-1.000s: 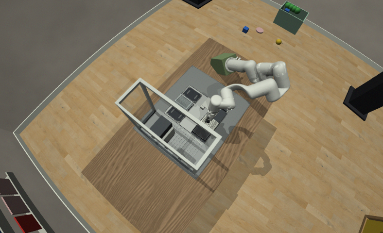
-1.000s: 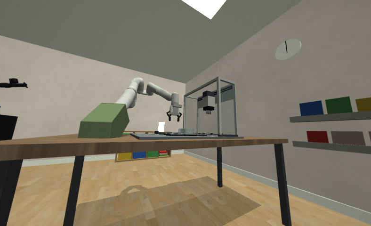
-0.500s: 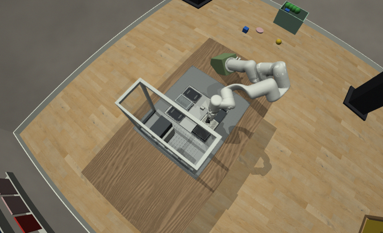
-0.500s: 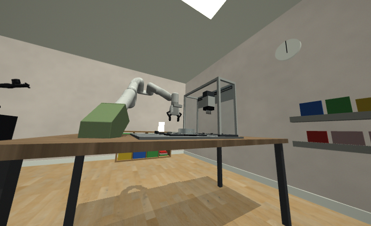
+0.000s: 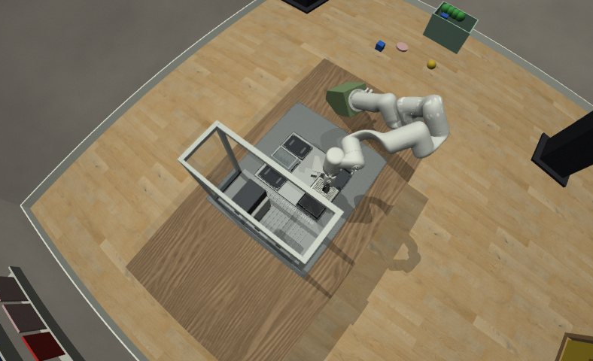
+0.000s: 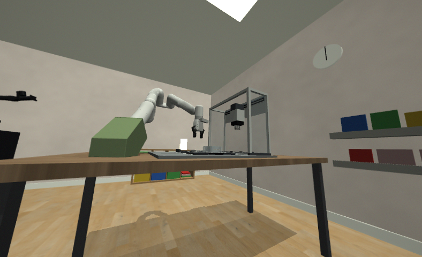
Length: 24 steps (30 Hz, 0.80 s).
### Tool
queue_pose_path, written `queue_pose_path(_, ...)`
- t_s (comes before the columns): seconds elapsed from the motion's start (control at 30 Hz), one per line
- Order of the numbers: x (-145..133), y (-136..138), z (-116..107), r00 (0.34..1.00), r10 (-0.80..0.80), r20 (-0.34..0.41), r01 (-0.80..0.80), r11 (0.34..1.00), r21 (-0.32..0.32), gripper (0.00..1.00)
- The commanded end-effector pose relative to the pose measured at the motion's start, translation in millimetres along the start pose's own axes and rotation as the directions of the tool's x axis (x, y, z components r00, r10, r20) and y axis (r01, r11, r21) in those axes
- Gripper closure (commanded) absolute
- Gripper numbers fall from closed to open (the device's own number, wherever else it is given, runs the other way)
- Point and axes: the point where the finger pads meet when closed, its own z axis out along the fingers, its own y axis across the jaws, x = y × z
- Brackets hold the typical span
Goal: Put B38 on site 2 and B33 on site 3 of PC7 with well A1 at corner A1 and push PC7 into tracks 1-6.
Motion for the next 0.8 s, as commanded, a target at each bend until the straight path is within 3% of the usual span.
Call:
queue_pose_path(0.0,0.3,-1.0,-1.1,0.987,-0.159,0.001,0.159,0.987,0.009,0.0)
queue_pose_path(0.37,0.3,-1.0,-1.1,0.896,-0.443,-0.002,0.443,0.896,0.009,0.0)
queue_pose_path(0.77,0.3,-1.0,-1.1,0.653,-0.757,-0.005,0.757,0.653,0.007,0.0)
